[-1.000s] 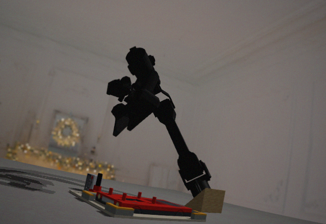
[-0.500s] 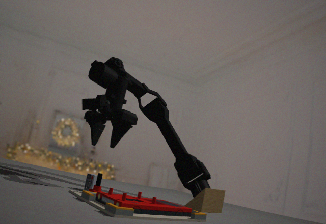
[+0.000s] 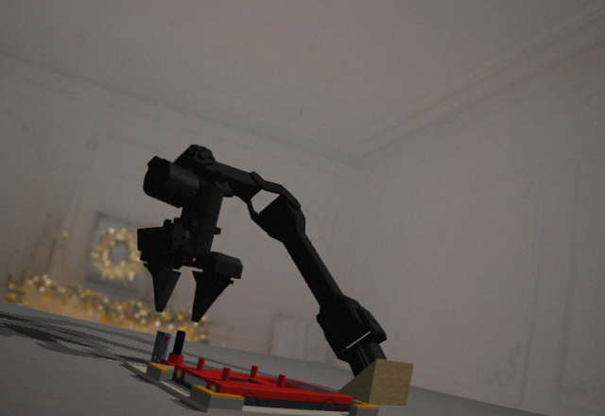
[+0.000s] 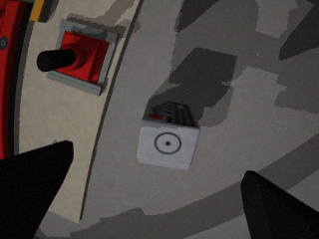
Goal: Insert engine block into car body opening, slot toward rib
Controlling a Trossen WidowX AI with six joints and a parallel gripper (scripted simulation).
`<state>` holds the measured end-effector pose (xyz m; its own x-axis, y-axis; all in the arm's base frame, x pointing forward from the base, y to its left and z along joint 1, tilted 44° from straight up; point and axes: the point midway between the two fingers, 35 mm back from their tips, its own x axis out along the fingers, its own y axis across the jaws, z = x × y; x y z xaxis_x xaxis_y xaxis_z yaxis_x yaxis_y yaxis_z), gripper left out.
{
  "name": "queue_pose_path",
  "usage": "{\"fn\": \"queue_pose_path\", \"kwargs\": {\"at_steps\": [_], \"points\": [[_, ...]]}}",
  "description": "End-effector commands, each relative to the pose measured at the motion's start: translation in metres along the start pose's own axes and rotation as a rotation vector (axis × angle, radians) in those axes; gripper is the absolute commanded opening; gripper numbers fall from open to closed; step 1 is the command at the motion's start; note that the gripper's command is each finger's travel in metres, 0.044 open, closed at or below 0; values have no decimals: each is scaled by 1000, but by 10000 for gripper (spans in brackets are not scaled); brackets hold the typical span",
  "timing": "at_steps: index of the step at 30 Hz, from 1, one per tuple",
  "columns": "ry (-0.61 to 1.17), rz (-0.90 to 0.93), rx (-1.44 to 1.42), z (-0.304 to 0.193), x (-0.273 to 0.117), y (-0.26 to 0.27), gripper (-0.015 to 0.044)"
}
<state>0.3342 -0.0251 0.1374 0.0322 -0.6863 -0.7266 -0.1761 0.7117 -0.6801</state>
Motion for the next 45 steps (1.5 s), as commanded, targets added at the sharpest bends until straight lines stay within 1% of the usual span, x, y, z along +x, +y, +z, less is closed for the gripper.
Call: {"fn": "queue_pose_path", "kwargs": {"at_steps": [1,38,45], "points": [[1,-4,-3,-2,10,-3,440],[1,-7,-2,-2,64,-4,440],[1,-7,-2,-2,64,-4,256]]}}
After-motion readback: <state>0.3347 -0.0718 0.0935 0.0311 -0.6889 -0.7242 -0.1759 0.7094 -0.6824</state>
